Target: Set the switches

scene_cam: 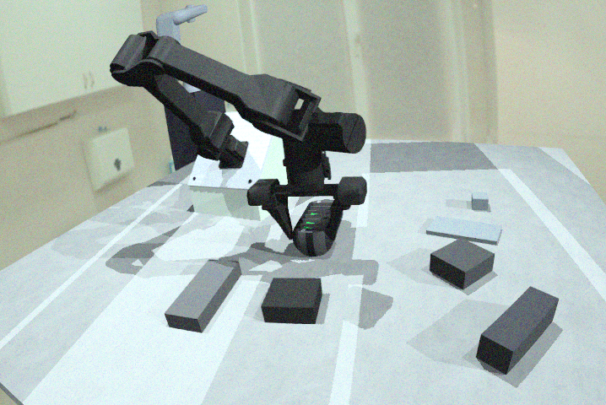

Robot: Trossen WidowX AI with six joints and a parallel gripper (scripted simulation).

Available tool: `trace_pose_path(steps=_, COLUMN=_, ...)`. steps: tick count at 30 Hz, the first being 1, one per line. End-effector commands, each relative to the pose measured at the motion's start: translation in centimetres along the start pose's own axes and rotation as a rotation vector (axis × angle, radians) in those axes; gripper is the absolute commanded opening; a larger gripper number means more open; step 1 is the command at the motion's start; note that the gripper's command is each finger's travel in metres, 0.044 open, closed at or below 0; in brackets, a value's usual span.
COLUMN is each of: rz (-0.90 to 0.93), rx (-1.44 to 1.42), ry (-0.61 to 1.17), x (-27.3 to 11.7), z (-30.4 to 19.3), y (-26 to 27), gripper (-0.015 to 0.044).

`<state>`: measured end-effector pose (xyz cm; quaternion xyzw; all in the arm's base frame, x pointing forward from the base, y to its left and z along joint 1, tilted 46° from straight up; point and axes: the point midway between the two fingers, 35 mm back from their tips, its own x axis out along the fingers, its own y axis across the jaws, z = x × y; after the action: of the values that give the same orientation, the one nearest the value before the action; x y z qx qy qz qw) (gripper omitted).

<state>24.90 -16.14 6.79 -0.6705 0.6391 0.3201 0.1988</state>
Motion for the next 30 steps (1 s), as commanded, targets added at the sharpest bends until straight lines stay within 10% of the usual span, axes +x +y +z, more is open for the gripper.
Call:
trace_pose_path(steps=1, rz=0.0, rx=-0.013, ry=-0.01, x=0.2, z=0.4, y=0.1, gripper=0.0338)
trace_pose_path(steps=10, rz=0.0, rx=-0.001, ry=0.0, x=0.1, z=0.1, y=0.0, gripper=0.044)
trace_pose_path(steps=30, rz=0.0, rx=-0.002, ry=-0.004, x=-4.0, z=6.1, y=0.1, gripper=0.044)
